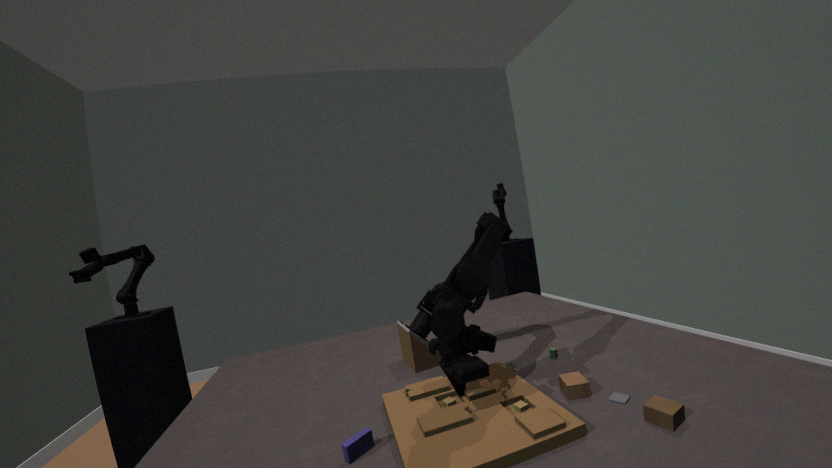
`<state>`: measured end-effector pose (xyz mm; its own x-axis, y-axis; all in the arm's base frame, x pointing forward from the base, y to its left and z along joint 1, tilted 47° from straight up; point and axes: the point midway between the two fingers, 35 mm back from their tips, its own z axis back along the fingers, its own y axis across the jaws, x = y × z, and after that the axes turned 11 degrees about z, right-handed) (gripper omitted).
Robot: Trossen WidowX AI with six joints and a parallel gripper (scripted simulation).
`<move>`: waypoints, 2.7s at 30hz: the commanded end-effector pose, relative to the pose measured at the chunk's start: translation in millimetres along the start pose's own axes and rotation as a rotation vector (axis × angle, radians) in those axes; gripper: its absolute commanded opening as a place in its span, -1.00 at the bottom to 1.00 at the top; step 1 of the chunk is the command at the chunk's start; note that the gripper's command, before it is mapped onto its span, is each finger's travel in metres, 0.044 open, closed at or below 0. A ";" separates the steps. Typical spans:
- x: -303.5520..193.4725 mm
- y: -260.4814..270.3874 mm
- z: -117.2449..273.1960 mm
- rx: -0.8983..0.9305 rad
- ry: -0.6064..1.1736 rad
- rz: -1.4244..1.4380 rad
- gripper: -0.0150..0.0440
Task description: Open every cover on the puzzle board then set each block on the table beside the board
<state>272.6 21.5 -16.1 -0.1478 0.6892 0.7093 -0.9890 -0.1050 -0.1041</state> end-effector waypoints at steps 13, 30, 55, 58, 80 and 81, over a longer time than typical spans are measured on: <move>11.7 -0.2 6.0 0.002 -0.007 -0.006 -0.49; 12.9 -1.4 27.5 0.002 -0.006 -0.006 -0.49; 6.6 19.8 49.6 0.005 -0.002 -0.631 -0.49; 2.7 30.6 52.0 0.004 0.002 -0.968 -0.49; -7.8 85.0 58.3 0.002 0.008 -2.543 -0.49; -7.8 86.6 58.3 0.002 0.009 -2.598 -0.49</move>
<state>223.8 -28.7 14.4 0.9996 0.0170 0.0242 -0.0292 0.6991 0.7144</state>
